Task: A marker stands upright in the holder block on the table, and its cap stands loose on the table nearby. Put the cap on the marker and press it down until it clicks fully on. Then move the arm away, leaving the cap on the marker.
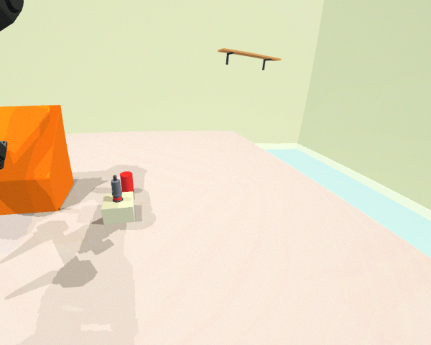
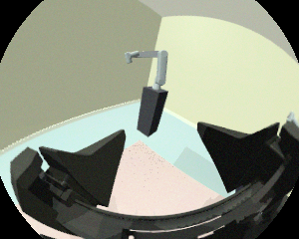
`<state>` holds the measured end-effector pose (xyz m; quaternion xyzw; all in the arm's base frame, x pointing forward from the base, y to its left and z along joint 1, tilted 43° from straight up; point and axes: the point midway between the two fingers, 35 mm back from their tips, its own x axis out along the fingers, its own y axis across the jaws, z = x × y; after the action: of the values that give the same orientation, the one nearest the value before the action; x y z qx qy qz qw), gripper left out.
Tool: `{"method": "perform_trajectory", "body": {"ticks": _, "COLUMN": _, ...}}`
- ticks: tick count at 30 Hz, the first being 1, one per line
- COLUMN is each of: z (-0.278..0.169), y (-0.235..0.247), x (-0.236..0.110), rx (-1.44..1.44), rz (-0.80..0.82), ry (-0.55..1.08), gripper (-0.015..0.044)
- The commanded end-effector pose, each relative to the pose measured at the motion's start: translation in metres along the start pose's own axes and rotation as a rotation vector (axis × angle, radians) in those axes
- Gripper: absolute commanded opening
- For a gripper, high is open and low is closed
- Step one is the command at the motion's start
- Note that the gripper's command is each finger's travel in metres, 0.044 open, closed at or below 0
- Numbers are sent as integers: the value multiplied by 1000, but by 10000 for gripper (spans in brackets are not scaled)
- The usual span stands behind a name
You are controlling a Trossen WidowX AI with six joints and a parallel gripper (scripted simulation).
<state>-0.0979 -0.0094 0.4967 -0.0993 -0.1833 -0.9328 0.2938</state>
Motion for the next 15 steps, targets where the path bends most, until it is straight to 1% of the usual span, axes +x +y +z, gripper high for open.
{"method": "perform_trajectory", "body": {"ticks": 1, "z": -2, "y": 2, "x": 2, "rx": -5, "rz": 6, "ry": 7, "gripper": 374}}
{"method": "perform_trajectory", "body": {"ticks": 3, "z": -15, "y": 15, "x": 15, "rx": -46, "rz": 55, "ry": 66, "gripper": 321}}
{"method": "perform_trajectory", "body": {"ticks": 6, "z": -46, "y": 50, "x": 38, "rx": -148, "rz": 176, "ry": 188, "gripper": 248}}
{"method": "perform_trajectory", "body": {"ticks": 10, "z": -89, "y": 99, "x": 50, "rx": -295, "rz": 346, "ry": 320, "gripper": 248}}
{"method": "perform_trajectory", "body": {"ticks": 13, "z": -116, "y": 143, "x": 45, "rx": -368, "rz": 516, "ry": 389, "gripper": 248}}
{"method": "perform_trajectory", "body": {"ticks": 15, "z": -129, "y": 164, "x": 38, "rx": -405, "rz": 602, "ry": 419, "gripper": 248}}
